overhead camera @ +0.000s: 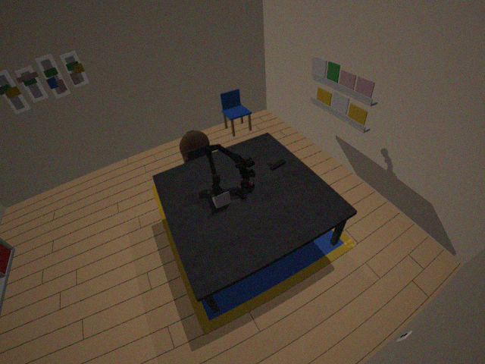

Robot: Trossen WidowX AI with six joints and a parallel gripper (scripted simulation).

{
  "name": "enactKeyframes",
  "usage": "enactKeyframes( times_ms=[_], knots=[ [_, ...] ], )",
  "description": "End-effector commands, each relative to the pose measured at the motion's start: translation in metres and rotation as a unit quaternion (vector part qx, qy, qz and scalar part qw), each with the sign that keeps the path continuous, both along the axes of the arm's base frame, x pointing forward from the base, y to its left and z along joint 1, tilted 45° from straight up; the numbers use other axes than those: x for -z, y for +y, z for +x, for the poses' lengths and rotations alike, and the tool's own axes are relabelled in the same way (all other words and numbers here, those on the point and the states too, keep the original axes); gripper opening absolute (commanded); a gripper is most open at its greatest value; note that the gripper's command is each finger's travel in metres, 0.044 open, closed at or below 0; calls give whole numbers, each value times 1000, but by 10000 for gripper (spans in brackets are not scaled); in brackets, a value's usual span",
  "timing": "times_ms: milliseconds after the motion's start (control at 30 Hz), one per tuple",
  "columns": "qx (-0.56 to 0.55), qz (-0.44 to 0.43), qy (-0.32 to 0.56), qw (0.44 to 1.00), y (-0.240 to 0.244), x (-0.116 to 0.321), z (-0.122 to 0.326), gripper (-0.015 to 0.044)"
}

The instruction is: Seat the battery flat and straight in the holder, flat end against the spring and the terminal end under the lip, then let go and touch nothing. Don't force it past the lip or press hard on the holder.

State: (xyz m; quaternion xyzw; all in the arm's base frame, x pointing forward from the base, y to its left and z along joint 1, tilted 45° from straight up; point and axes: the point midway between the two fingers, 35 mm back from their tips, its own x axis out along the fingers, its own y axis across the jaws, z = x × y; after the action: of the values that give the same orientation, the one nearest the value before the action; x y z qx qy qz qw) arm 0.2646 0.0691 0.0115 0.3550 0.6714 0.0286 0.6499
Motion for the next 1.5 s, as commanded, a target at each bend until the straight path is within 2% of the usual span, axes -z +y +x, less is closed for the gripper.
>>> enactKeyframes(
  times_ms=[0,1467],
  knots=[
    [-11,9,20,1000,2,3,-5,88],
    [-75,47,101,991,3,6,6,88]
  ],
)
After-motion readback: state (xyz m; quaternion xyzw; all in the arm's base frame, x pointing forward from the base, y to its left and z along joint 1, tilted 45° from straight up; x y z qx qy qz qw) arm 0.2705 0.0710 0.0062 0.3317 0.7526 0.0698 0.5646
